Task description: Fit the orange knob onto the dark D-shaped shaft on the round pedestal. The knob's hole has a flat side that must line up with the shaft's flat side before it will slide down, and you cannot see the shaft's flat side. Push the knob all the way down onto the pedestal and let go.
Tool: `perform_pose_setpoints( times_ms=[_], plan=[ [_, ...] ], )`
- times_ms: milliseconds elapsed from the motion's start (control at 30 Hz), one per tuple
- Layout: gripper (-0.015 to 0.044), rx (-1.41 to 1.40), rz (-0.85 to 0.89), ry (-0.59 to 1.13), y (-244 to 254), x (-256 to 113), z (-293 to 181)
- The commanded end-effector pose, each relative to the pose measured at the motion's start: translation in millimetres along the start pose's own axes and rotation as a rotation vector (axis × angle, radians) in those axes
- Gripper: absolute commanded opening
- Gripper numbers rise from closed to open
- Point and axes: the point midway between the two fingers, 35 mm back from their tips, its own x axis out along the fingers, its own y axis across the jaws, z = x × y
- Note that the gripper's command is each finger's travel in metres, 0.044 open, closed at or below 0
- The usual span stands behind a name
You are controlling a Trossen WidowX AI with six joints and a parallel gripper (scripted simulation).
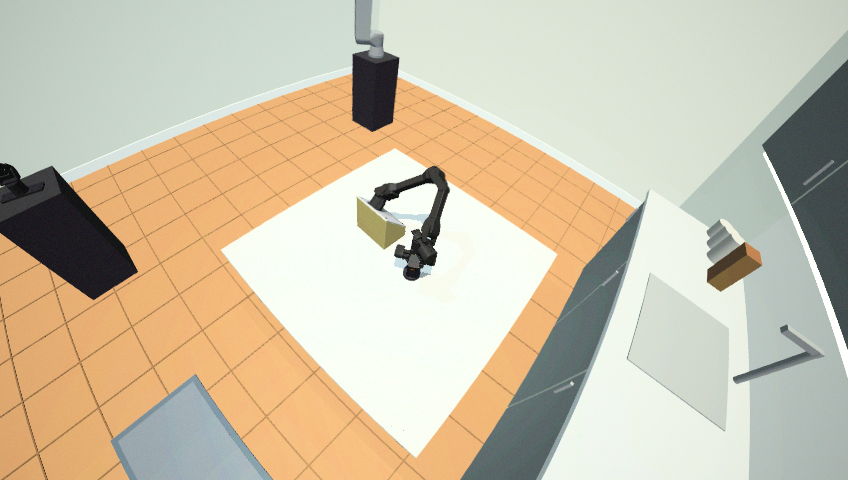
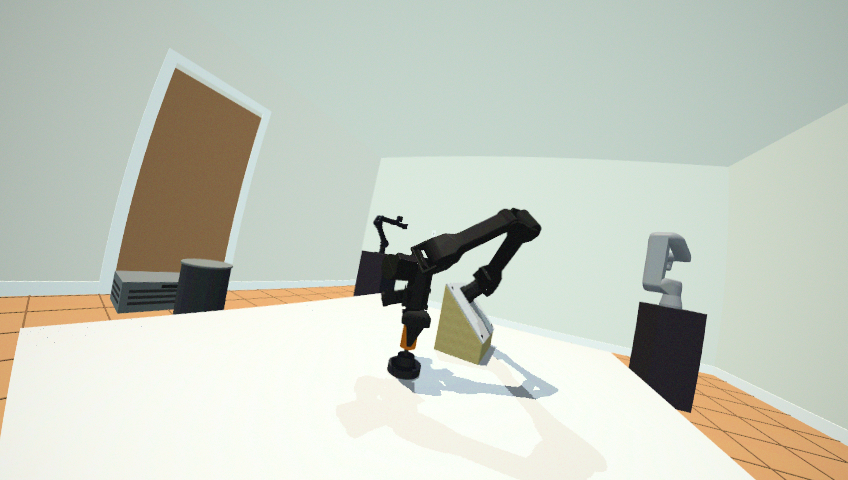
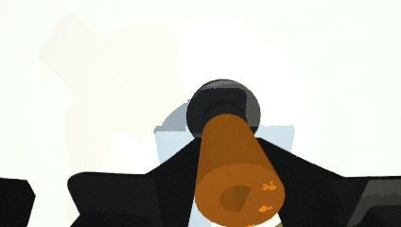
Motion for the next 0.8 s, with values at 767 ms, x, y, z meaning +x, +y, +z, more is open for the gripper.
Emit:
perform_pose_setpoints(
  times_ms=[767],
  plan=[
    [0.0000, 0.084, 0.001, 0.000, -0.2, 3.8, -0.1]
  ],
)
